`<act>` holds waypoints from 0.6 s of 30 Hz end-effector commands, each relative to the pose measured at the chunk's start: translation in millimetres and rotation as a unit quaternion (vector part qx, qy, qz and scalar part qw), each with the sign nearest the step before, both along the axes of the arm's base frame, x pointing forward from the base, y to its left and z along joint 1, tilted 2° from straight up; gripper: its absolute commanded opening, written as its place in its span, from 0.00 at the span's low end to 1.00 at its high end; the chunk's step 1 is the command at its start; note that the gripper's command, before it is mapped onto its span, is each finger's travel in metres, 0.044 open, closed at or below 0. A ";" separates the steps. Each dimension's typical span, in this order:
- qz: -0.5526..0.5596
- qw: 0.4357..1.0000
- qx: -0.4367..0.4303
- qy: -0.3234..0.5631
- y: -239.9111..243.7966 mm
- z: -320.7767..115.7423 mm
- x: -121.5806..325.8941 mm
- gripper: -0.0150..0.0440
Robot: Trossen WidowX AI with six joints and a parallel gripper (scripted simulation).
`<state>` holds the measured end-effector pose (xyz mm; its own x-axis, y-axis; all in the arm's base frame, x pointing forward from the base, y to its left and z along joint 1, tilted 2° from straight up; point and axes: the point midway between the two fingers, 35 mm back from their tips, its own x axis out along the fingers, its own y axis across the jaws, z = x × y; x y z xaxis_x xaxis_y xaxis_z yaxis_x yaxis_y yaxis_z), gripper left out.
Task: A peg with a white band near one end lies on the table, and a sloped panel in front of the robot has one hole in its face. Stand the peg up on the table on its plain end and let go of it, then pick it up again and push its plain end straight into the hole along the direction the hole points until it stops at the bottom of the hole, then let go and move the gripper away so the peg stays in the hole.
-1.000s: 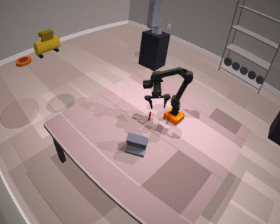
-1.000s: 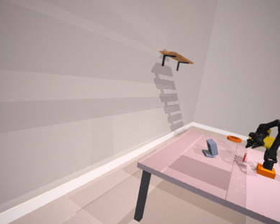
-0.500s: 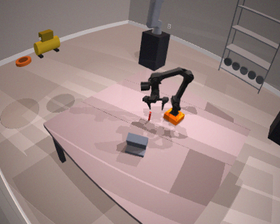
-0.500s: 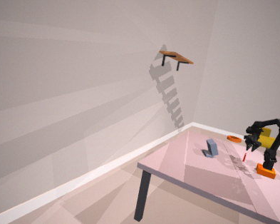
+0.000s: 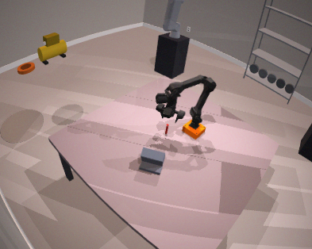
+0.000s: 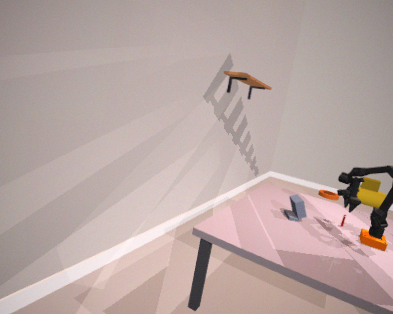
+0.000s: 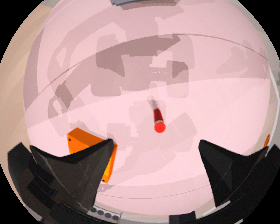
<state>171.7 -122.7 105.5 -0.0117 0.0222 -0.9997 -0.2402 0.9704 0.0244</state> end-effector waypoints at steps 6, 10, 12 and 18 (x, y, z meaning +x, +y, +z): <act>-0.003 1.000 -0.010 -0.003 -2.8 0.5 2.8 1.00; 0.002 1.000 -0.010 -0.003 -2.8 -12.2 2.7 1.00; 0.003 1.000 -0.010 -0.003 -2.7 -16.4 2.6 1.00; 0.003 1.000 -0.010 -0.003 -3.0 -21.0 3.0 1.00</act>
<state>176.4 -126.1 89.4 0.0020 0.0022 -1.0000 -0.2395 0.9709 0.0017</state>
